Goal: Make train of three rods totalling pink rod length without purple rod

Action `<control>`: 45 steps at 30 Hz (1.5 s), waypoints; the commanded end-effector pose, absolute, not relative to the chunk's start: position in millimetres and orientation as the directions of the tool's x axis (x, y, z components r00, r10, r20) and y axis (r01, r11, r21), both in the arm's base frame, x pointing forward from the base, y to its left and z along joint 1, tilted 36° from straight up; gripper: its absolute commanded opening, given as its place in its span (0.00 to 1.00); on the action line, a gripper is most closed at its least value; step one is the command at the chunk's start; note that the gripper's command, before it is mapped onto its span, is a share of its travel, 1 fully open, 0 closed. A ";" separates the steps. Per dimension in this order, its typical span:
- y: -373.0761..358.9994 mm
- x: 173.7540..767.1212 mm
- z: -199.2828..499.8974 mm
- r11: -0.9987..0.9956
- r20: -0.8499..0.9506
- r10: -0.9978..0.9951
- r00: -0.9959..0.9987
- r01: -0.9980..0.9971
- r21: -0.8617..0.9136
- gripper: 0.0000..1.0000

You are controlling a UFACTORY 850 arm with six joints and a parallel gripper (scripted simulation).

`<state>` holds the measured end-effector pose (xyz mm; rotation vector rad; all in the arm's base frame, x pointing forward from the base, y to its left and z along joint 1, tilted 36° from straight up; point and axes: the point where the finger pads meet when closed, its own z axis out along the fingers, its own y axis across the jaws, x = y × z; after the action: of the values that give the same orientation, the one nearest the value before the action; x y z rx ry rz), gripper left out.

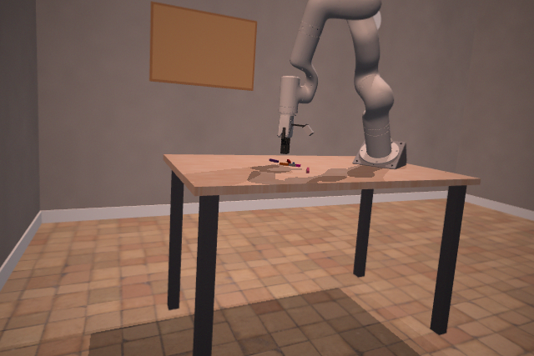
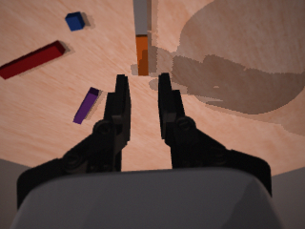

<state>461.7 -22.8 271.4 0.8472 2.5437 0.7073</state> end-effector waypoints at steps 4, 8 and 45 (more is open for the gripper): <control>-34.3 445.7 299.7 0.694 -0.176 0.633 -0.754 0.451 0.561 0.24; -36.3 442.9 304.4 0.694 -0.176 0.633 -0.754 0.451 0.561 0.24; -42.8 434.0 319.6 0.694 -0.176 0.633 -0.754 0.451 0.561 1.00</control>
<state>436.7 -40.6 314.1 0.8479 2.5485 0.7072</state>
